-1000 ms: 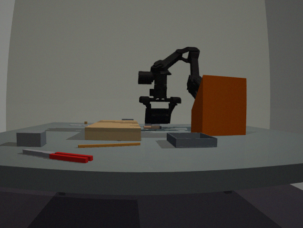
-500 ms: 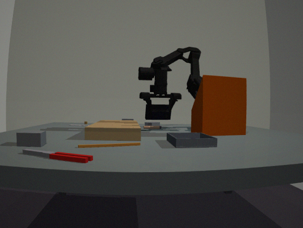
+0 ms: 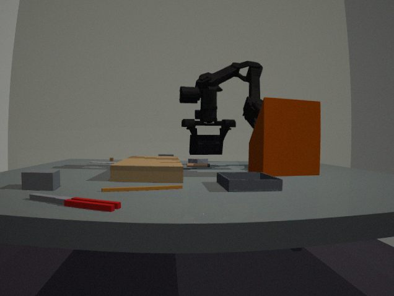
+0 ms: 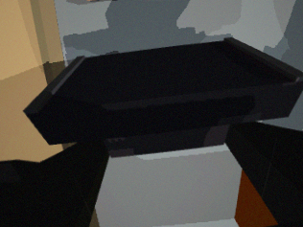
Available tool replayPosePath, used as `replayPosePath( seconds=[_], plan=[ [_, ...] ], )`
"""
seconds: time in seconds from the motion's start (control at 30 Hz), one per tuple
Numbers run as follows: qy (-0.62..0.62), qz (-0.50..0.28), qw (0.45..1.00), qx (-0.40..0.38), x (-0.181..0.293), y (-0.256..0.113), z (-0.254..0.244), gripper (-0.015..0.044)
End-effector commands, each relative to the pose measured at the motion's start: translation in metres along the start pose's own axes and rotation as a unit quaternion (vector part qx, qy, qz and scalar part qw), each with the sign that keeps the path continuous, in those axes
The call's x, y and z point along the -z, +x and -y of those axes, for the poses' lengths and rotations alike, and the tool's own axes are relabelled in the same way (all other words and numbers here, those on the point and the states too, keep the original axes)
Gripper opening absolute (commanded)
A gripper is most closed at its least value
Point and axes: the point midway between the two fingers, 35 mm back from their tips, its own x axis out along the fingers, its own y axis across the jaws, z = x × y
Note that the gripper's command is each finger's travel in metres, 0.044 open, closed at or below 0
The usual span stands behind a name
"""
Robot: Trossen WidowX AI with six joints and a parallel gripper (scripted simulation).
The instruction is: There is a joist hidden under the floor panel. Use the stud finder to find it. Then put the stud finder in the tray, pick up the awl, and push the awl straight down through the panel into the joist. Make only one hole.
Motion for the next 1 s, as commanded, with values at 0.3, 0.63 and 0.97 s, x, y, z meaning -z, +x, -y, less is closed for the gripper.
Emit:
replayPosePath(
  seconds=[0.3, 0.63, 0.97],
  plan=[
    [-0.002, -0.042, 0.999, -0.002, -0.0019, 0.0009, -0.0008, 0.0000],
    [-0.003, -0.065, 0.998, 0.001, -0.0027, 0.0018, -0.0005, 0.0000],
    [-0.004, -0.096, 0.995, 0.003, -0.0040, 0.0027, -0.0002, 0.0000]
  ],
)
